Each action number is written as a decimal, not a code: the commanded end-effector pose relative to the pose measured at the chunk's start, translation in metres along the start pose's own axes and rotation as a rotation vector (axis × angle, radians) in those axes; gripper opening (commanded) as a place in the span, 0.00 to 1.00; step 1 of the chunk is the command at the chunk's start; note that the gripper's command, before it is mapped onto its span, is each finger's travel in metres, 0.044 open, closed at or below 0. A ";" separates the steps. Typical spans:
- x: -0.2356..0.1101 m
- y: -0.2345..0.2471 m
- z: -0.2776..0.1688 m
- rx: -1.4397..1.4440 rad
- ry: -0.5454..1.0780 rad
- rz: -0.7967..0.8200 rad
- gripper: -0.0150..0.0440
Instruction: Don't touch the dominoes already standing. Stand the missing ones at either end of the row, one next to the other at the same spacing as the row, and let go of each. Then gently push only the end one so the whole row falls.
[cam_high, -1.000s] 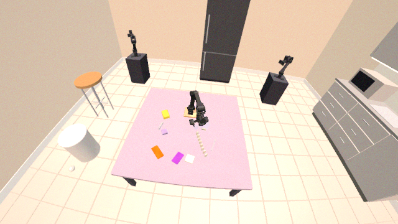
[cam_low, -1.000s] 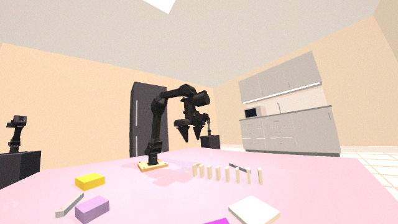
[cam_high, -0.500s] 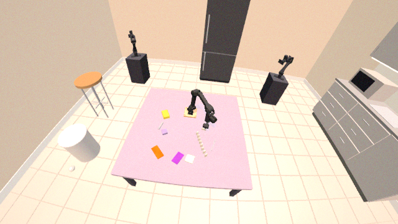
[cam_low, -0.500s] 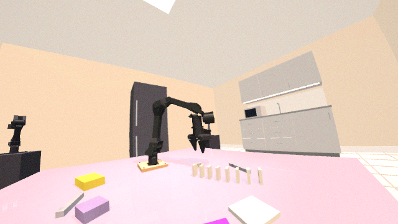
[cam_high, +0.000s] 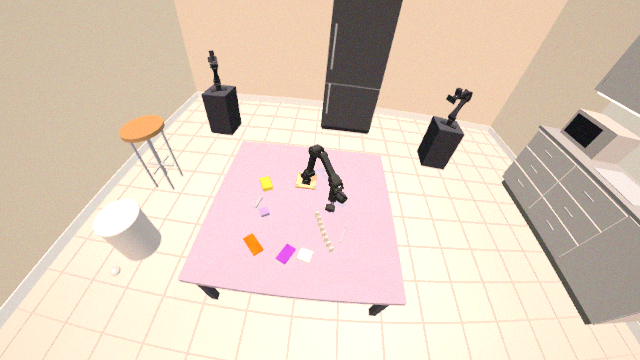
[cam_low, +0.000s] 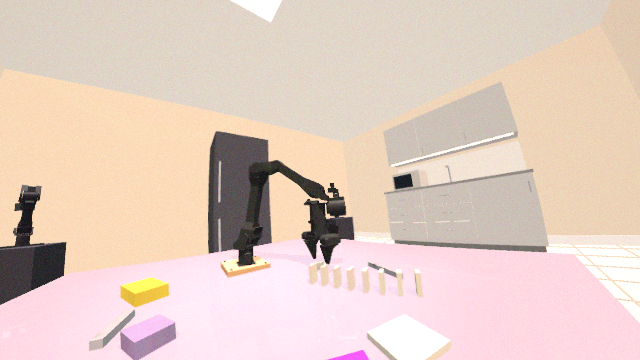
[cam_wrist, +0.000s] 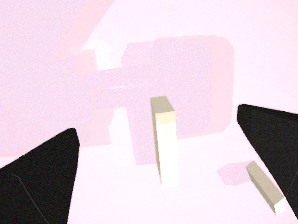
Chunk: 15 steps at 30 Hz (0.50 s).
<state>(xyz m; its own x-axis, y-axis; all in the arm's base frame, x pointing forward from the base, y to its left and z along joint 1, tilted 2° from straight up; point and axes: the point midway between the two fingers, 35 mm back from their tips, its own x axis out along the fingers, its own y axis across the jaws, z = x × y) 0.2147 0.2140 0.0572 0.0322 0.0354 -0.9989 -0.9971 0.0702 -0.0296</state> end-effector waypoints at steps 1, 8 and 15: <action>0.005 -0.001 0.000 -0.004 -0.004 -0.008 1.00; 0.016 -0.001 0.000 -0.004 -0.004 -0.008 1.00; 0.020 -0.001 0.000 -0.004 -0.004 -0.008 1.00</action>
<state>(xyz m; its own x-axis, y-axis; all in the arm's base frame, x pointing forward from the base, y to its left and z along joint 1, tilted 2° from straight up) 0.2172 0.2156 0.0398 0.0412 0.0444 -0.9982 -0.9968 0.0704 -0.0381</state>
